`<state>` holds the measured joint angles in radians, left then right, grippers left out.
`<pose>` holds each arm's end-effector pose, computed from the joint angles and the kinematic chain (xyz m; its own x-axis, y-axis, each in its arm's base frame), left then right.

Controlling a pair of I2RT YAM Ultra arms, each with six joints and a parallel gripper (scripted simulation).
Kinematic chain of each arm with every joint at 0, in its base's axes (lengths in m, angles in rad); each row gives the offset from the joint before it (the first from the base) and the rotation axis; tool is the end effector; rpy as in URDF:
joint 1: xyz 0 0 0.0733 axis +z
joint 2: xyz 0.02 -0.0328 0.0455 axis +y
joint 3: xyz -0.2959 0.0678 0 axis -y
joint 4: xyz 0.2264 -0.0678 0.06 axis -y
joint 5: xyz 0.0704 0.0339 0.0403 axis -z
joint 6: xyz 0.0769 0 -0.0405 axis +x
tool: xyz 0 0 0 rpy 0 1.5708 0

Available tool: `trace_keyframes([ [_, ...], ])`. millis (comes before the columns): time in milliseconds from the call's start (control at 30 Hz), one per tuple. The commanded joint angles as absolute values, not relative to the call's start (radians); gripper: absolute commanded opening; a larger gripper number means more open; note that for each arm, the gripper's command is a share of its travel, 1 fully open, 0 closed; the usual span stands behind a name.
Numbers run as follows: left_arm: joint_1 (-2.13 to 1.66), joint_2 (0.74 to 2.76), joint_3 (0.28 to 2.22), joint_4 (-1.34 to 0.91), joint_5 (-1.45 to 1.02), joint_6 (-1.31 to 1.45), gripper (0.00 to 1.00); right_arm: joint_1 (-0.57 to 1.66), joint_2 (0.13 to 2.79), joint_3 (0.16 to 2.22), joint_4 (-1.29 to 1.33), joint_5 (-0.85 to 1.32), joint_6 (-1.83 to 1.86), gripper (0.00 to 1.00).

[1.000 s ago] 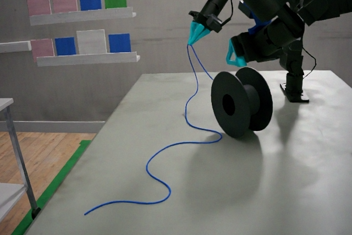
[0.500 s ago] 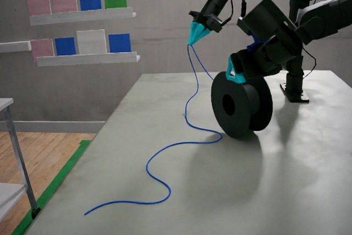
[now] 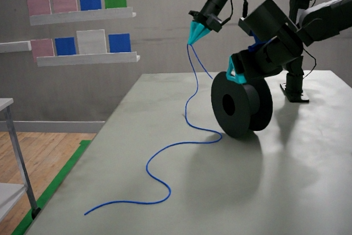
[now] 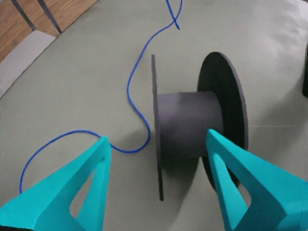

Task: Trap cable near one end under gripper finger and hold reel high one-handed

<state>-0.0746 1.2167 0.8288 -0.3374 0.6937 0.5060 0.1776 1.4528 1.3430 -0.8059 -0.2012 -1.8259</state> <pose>0.2422 -0.0663 0.2802 -0.3196 0.3976 -0.8601 0.7881 0.6155 -0.0083 0.2977 0.0702 0.3318 0.4804 -0.8770 0.0004 -0.6813 -0.3735 -0.6295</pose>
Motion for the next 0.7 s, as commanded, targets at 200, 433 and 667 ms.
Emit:
trace_keyframes([
  [200,-0.082,1.210,0.876,-0.357,0.706,0.499,0.75,0.226,1.412,1.320,-0.792,-0.172,-1.781,0.00],
  [433,-0.081,1.232,0.878,-0.361,0.706,0.500,0.75,0.259,1.394,1.358,-0.814,-0.144,-1.745,0.00],
  [667,-0.080,1.217,0.882,-0.355,0.706,0.502,0.75,0.324,1.380,1.300,-0.783,-0.112,-1.705,0.00],
])
